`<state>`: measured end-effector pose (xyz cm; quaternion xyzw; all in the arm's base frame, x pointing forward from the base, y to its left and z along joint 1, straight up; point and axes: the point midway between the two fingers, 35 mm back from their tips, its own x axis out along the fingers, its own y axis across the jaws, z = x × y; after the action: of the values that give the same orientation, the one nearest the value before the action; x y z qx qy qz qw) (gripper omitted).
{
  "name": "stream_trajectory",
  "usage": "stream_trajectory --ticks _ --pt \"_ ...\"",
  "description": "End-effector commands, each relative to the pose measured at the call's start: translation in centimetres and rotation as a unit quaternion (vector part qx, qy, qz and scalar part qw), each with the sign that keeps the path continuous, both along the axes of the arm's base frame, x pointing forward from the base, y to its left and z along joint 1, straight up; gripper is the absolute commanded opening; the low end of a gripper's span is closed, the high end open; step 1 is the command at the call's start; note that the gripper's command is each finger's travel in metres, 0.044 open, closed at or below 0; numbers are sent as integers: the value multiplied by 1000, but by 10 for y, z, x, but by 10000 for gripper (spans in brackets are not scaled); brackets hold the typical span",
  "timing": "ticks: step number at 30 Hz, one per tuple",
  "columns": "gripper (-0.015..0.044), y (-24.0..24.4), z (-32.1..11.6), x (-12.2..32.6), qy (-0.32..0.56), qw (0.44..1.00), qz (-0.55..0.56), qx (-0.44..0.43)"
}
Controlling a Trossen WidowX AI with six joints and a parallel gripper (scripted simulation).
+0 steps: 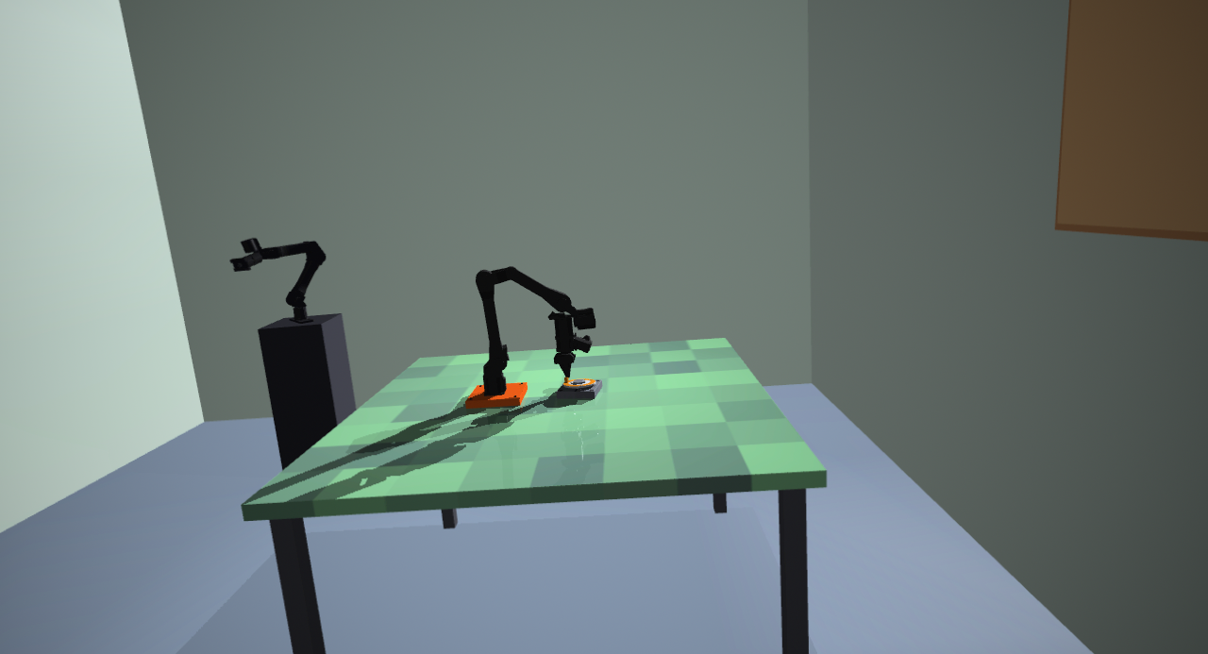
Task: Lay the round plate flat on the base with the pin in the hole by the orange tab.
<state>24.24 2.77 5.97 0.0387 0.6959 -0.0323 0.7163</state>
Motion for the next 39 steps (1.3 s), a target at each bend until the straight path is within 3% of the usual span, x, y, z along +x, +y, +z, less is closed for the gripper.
stream_trajectory --ticks 1,39 --pt "0 -5 -2 -5 1 1000 1 -2" --pt "0 -48 -2 -16 1 1000 1 -4"
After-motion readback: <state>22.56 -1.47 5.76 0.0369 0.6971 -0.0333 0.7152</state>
